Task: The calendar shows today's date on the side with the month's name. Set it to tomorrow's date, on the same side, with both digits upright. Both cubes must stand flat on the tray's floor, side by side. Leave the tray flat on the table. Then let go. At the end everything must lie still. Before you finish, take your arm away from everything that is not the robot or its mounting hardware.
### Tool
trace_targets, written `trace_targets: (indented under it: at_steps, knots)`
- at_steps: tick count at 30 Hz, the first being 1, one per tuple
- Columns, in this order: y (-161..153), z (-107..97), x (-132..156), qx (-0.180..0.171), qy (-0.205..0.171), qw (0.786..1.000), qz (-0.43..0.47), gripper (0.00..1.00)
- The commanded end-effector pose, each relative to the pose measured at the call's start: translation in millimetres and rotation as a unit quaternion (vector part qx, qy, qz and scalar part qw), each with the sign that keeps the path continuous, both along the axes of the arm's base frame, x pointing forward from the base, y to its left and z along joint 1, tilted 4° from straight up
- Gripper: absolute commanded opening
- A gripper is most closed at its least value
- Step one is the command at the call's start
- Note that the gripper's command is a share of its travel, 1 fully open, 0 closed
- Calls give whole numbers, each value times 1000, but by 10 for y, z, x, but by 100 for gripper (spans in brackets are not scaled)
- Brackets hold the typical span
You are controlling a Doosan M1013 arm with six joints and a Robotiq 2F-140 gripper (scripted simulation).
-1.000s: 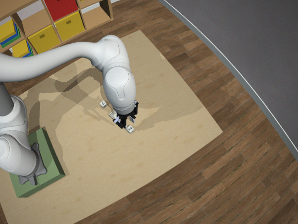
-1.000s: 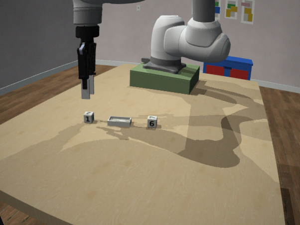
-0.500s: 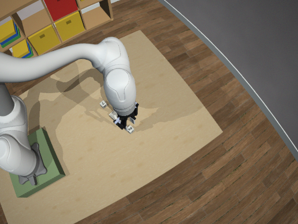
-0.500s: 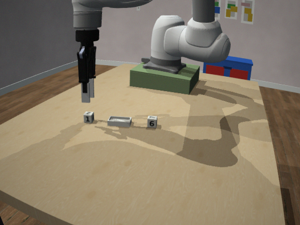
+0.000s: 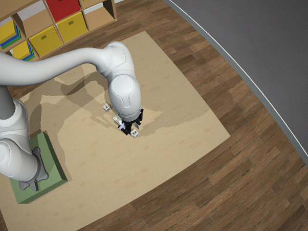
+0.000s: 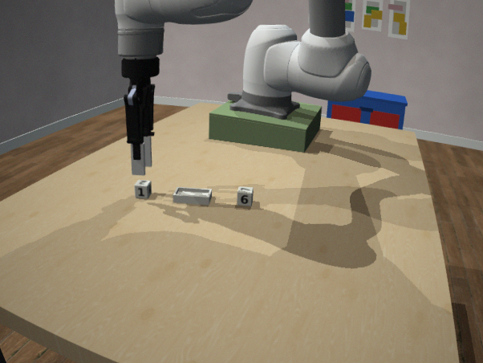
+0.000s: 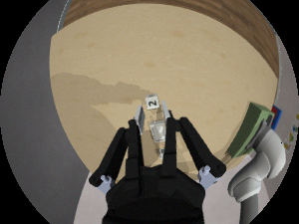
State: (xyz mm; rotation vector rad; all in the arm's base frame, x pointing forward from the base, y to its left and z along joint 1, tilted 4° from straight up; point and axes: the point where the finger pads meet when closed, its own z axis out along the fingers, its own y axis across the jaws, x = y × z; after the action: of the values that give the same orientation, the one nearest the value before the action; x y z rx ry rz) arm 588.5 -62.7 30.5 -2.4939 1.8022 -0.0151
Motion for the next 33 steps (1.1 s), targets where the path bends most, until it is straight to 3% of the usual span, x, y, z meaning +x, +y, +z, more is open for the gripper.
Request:
trace_targets:
  at_steps: [1, 33]
  knots:
    - [2, -38, 2, 0, 0, 1000, 0, 28]
    - [7, -183, 10, 0, 0, 1000, 0, 28]
